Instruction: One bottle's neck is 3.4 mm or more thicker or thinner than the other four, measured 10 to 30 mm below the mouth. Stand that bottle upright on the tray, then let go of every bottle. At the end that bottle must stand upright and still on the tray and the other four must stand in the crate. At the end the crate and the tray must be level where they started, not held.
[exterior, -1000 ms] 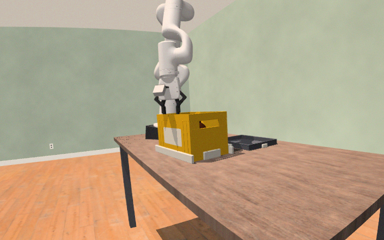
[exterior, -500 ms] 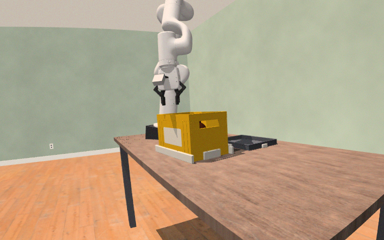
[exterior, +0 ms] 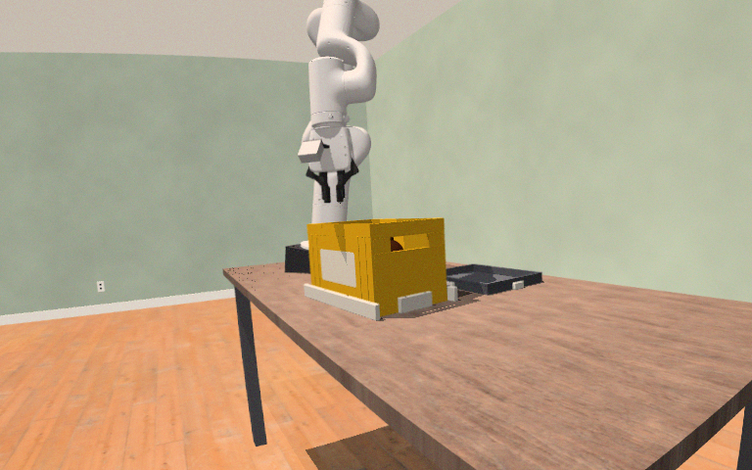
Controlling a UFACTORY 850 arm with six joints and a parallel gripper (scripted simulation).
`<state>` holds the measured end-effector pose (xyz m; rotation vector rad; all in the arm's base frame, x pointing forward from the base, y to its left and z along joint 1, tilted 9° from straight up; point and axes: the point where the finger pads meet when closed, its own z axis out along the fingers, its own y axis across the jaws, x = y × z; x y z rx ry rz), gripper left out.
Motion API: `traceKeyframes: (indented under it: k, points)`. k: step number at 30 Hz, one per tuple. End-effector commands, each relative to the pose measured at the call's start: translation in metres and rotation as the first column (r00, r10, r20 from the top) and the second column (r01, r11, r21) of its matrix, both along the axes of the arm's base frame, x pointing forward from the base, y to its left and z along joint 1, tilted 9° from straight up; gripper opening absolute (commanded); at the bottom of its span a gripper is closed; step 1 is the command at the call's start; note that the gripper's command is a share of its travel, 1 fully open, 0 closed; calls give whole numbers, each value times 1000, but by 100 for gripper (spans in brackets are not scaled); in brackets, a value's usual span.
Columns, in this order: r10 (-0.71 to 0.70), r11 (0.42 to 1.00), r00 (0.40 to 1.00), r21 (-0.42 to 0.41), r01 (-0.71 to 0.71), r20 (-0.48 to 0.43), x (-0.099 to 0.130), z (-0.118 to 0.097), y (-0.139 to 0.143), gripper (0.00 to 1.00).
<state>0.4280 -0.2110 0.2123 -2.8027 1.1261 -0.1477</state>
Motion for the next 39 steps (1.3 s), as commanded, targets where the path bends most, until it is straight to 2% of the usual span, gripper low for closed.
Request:
traceKeyframes:
  k: [1,30,31,34,36,39]
  points:
    - [0,1000,1000,-1,0,2,1,1,0,0]
    - [0,1000,1000,-1,0,2,1,1,1,0]
    - [0,1000,1000,-1,0,2,1,1,6,0]
    - [0,1000,1000,-1,0,1,-1,4,46,0]
    - [0,1000,1000,-1,0,1,-1,4,46,0]
    - [0,1000,1000,-1,0,2,-5,6,79,0]
